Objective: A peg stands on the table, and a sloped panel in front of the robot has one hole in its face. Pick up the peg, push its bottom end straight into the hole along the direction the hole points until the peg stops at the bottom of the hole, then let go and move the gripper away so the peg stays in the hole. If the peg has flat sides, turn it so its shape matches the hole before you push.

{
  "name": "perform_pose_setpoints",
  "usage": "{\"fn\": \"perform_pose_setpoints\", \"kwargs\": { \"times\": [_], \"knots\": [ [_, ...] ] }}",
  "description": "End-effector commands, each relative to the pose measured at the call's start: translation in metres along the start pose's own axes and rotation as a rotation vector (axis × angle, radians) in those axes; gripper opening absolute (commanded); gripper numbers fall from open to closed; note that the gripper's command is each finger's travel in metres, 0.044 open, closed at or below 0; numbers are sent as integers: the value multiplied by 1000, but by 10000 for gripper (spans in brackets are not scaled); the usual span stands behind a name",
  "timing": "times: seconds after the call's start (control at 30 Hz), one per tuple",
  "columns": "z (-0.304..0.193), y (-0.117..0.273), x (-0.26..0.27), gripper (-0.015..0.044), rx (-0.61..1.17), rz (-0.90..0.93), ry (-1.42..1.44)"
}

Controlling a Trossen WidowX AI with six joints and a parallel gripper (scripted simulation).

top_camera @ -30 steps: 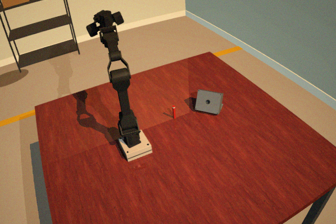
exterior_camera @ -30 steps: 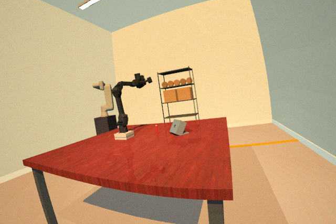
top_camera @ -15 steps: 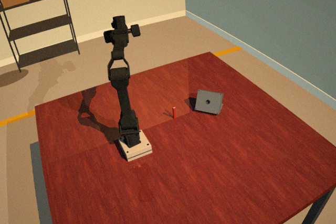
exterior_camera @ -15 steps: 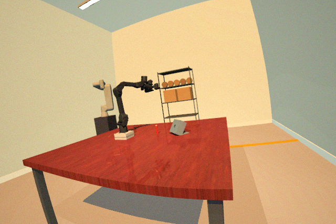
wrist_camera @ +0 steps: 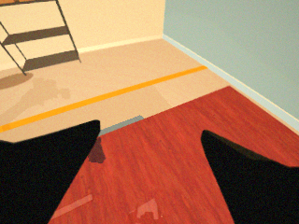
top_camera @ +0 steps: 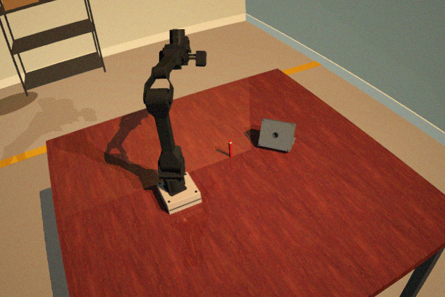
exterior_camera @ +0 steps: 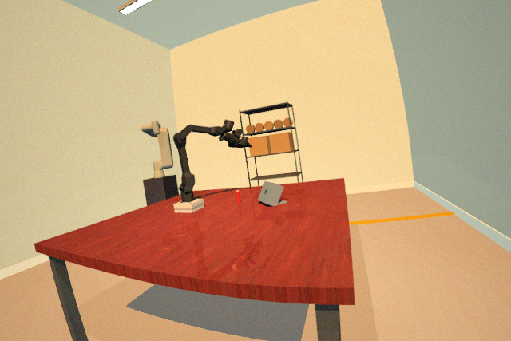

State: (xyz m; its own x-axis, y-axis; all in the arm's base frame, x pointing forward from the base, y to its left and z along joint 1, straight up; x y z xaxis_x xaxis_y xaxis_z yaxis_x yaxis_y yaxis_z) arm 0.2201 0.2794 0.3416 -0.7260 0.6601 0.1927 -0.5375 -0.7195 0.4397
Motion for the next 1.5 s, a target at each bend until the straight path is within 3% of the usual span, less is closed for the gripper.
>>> {"fn": "perform_pose_setpoints", "kwargs": {
  "times": [0.0, 0.67, 1.47],
  "knots": [
    [-13, -8, -21, 440, 79, -67, -74],
    [-60, -7, -116, 440, 364, -387, -454],
    [-128, 37, -200, 440, 654, -782, -981]
  ]
}}
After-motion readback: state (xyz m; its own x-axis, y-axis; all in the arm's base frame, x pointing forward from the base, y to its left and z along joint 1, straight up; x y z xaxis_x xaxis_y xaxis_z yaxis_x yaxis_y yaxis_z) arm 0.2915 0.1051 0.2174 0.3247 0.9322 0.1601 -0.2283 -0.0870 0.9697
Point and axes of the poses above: the point midway between the two fingers, 35 mm back from their tips, its own y axis back along the fingers, its own x axis across the jaws, z = x × y, the point moved 10 cm from there along y, back along the fingers, and after that the axes turned 9 degrees about -y, right-handed, at the moved point
